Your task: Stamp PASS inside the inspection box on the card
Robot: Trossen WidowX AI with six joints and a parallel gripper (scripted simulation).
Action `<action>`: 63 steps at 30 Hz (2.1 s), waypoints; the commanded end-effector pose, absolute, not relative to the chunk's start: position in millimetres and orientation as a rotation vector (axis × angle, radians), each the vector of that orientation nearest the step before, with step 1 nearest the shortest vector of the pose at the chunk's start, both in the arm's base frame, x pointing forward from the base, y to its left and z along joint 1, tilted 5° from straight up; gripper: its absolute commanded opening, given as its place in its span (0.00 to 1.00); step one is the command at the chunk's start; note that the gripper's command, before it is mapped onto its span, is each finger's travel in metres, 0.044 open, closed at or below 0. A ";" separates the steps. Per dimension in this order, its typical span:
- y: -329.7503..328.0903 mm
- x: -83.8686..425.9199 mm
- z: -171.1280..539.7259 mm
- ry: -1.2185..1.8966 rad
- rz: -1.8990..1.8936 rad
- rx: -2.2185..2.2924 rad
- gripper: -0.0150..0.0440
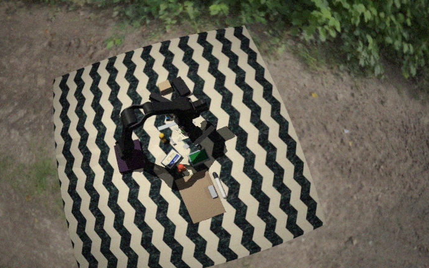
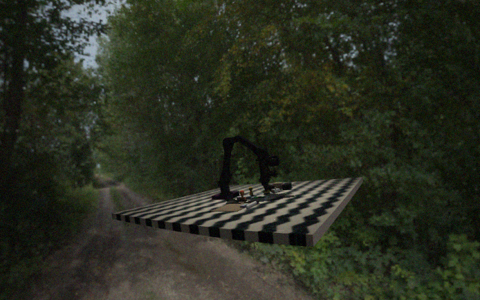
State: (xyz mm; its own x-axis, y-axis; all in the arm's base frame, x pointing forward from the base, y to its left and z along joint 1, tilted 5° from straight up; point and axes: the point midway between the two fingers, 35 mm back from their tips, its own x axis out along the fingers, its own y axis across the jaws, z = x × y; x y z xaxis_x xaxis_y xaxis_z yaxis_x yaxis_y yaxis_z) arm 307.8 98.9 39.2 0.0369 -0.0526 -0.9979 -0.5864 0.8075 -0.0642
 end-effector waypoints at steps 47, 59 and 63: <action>97.5 307.7 29.4 1.493 0.444 -0.547 0.25; 97.5 307.7 29.4 1.493 0.444 -0.547 0.25; 97.4 307.8 28.4 1.493 0.444 -0.547 0.25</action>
State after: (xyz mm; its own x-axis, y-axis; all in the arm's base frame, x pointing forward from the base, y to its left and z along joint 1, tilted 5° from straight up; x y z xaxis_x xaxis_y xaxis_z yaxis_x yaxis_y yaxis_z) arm 306.7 97.8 30.2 0.0349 -0.0533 -0.9980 -0.5868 0.8072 -0.0636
